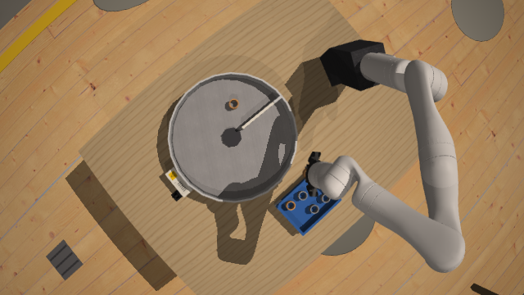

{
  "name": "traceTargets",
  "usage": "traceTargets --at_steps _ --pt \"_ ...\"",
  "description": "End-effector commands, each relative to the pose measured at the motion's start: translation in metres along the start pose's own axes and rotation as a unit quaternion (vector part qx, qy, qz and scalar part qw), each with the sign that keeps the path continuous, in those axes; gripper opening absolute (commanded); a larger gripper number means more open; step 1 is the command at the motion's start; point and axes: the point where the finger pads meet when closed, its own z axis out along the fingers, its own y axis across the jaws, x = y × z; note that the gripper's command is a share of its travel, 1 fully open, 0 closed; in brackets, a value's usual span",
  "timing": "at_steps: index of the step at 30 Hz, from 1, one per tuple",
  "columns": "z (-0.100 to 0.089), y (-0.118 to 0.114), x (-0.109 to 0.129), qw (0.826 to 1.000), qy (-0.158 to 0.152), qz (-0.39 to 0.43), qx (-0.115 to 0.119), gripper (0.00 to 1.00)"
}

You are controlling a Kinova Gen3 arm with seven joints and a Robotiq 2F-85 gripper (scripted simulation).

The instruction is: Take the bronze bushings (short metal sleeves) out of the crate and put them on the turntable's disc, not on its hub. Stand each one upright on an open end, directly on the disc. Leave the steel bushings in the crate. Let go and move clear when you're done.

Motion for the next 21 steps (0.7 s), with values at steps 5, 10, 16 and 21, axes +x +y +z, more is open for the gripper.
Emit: traceTargets --at_steps 5,10,16,21 --pt "0.000 -0.040 -0.044 1.000 -0.005 0.017 0.004 0.00" --pt "0.000 -0.055 -0.061 1.000 -0.005 0.017 0.004 0.00" --pt "-0.001 -0.082 -0.091 1.000 -0.005 0.017 0.004 0.00" --pt "-0.001 -0.100 -0.111 1.000 -0.005 0.017 0.004 0.00"
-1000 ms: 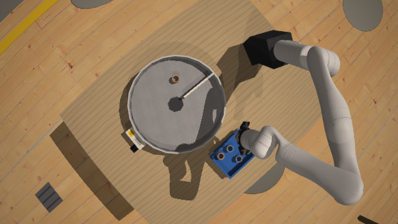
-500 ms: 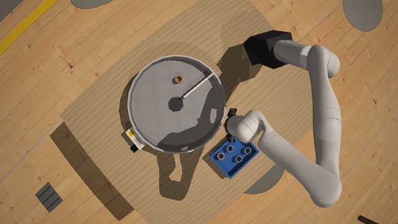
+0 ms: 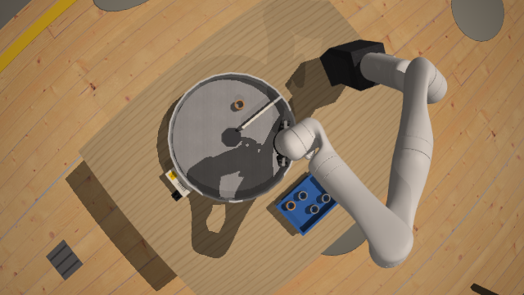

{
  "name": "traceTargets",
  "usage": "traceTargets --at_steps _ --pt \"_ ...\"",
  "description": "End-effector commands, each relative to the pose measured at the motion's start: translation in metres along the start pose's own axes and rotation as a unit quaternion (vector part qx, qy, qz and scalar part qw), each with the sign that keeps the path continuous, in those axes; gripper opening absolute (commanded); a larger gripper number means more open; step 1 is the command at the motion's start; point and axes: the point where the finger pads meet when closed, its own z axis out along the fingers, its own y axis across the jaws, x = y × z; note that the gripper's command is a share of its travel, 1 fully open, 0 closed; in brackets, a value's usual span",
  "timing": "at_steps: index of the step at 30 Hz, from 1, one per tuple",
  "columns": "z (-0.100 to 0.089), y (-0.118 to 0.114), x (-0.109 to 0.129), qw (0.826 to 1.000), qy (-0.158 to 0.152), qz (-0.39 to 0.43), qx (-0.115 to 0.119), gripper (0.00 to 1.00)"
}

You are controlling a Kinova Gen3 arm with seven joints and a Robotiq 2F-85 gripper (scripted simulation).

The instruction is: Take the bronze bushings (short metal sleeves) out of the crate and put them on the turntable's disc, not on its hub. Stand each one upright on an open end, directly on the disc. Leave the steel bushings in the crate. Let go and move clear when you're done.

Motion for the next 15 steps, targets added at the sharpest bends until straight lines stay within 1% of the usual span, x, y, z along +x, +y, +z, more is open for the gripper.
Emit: traceTargets --at_steps 1,4,15 --pt "0.001 -0.019 -0.018 1.000 -0.003 0.015 0.004 0.00" --pt "0.001 -0.026 -0.026 1.000 -0.003 0.015 0.004 0.00" --pt "0.001 -0.035 -0.036 1.000 -0.003 0.015 0.004 0.00"
